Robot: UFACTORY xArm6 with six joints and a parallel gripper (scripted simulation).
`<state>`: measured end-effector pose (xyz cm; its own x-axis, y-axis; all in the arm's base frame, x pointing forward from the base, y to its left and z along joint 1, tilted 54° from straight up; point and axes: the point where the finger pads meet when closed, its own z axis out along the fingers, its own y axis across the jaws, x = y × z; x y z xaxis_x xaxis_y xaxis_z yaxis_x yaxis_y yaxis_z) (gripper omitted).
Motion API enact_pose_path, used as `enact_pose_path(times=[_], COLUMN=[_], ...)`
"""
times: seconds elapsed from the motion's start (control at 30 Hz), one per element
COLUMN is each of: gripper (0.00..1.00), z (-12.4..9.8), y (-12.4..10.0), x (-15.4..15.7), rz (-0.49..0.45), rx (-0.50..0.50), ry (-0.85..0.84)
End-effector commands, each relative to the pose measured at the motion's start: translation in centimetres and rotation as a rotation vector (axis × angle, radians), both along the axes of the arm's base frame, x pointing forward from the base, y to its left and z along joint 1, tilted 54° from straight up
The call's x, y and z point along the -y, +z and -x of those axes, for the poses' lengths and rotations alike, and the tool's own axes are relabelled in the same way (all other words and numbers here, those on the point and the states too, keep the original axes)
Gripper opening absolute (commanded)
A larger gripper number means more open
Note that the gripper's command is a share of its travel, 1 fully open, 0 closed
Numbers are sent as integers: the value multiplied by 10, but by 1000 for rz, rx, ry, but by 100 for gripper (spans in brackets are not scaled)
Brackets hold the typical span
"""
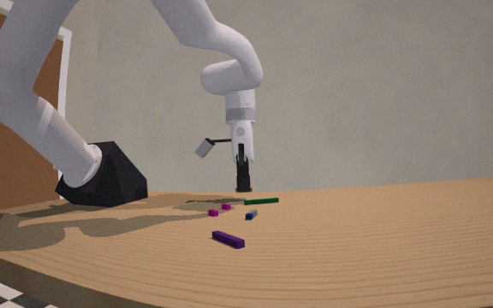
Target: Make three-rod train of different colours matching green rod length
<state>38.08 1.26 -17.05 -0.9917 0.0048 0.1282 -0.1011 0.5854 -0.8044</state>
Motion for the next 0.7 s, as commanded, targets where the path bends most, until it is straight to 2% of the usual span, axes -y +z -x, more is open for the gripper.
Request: enact_pose_path(times=[0.0,0.1,0.3,0.67], gripper=[4,4,4,4], z=[-4,-6,-7,-7], y=[19,32,43,46], x=[-27,-45,-60,-64], rz=[-2,-2,-2,-2], rx=[3,3,3,3], ry=[2,2,2,2])
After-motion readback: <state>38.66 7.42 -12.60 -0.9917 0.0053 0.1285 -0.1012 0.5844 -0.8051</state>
